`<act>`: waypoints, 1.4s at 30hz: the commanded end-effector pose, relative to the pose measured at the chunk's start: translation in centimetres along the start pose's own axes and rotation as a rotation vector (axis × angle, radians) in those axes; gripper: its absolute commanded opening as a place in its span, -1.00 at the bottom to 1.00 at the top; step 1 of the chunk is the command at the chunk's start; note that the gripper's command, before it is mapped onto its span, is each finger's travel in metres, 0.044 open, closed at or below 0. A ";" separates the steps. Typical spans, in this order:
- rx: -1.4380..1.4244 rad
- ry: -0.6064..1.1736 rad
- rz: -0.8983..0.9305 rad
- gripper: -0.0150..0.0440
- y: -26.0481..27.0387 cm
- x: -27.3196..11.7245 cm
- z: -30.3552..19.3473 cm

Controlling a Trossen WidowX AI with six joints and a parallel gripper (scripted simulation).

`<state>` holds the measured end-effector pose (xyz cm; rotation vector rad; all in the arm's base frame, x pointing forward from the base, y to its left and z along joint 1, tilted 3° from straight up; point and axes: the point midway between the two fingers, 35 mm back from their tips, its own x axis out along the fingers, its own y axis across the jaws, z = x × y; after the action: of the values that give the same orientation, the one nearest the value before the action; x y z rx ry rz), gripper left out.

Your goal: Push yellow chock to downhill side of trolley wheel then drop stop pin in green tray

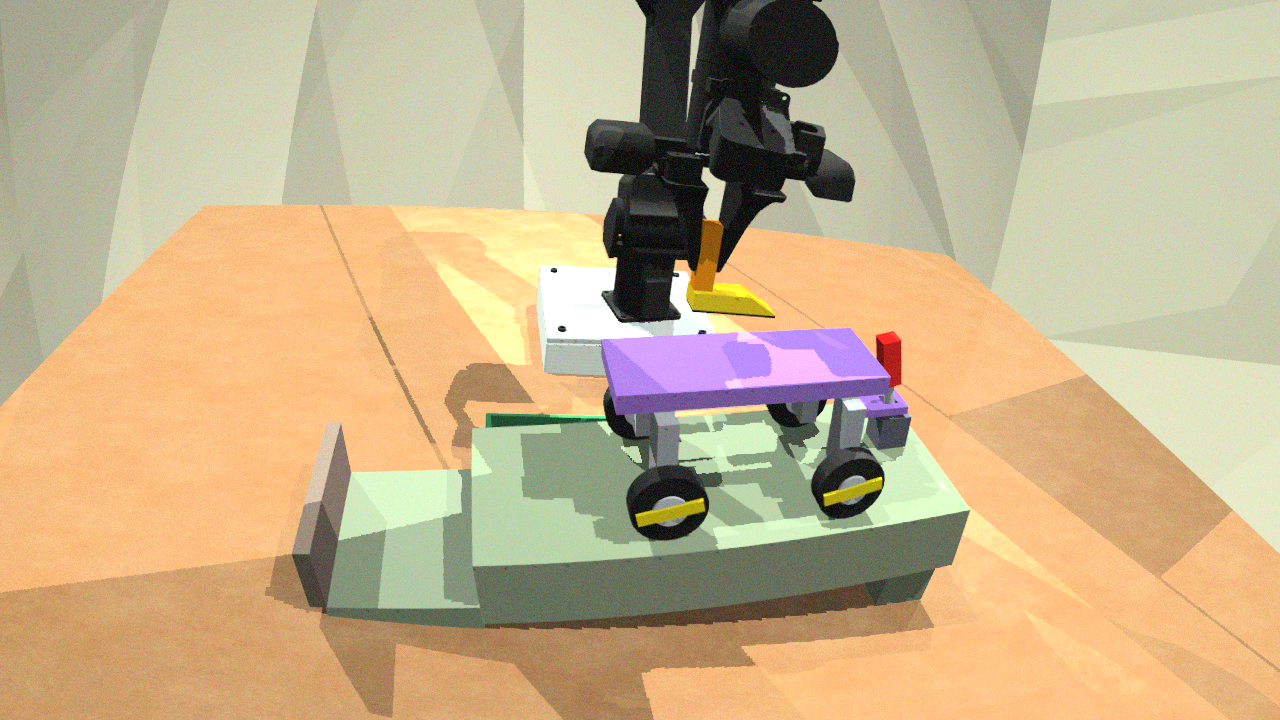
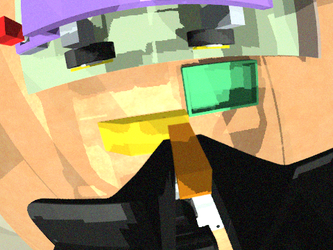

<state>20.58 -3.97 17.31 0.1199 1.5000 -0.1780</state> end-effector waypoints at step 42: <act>-0.003 0.001 0.048 -0.49 -15.4 1.1 3.3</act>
<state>20.92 -19.20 17.04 0.1230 1.4978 -0.1723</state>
